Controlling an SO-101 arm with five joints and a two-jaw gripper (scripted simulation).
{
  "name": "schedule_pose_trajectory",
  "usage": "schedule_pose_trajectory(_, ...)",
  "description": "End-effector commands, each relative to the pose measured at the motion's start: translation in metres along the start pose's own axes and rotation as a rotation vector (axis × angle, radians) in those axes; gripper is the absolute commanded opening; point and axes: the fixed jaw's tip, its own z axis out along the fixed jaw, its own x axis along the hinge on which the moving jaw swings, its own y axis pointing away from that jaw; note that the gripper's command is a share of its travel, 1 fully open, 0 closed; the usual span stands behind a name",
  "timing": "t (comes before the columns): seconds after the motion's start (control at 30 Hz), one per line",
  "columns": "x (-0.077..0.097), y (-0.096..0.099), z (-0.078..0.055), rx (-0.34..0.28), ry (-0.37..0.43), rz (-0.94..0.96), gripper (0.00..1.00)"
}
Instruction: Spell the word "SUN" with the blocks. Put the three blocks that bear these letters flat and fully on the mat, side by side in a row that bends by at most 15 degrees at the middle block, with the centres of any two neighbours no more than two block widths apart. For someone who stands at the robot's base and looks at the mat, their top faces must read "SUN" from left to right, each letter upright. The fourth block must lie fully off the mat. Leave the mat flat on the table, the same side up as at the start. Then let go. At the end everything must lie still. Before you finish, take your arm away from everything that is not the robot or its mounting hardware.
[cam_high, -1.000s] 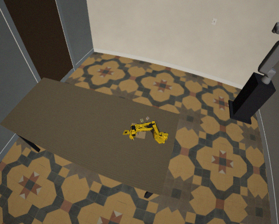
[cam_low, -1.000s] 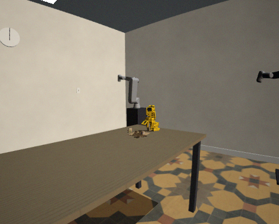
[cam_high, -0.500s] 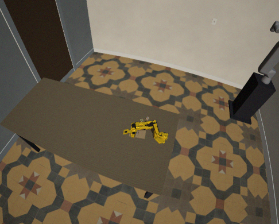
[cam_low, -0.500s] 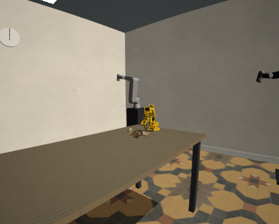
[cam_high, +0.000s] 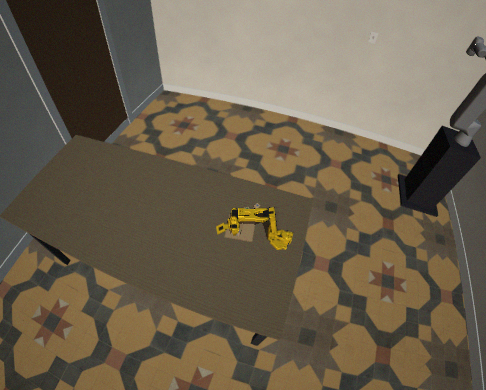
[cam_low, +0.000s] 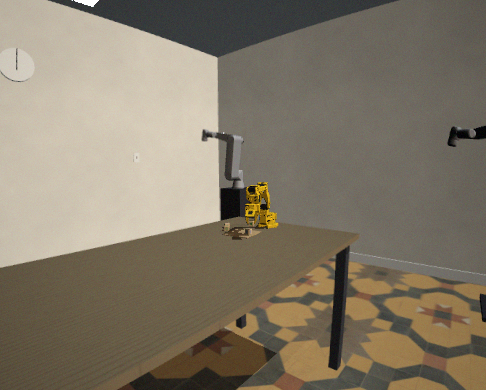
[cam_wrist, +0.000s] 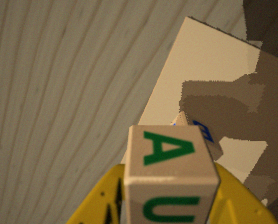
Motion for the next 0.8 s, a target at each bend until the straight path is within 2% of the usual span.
schedule_pose_trajectory(0.0, -0.002, -0.009, -0.014, 0.023, -0.086, -0.105, 0.00)
schedule_pose_trajectory(0.33, 0.014, -0.029, -0.012, 0.042, -0.079, -0.406, 0.00)
schedule_pose_trajectory(0.4, 0.014, -0.029, -0.012, 0.042, -0.079, -0.406, 0.00)
schedule_pose_trajectory(0.77, 0.030, -0.046, -0.010, 0.060, -0.068, -0.699, 0.00)
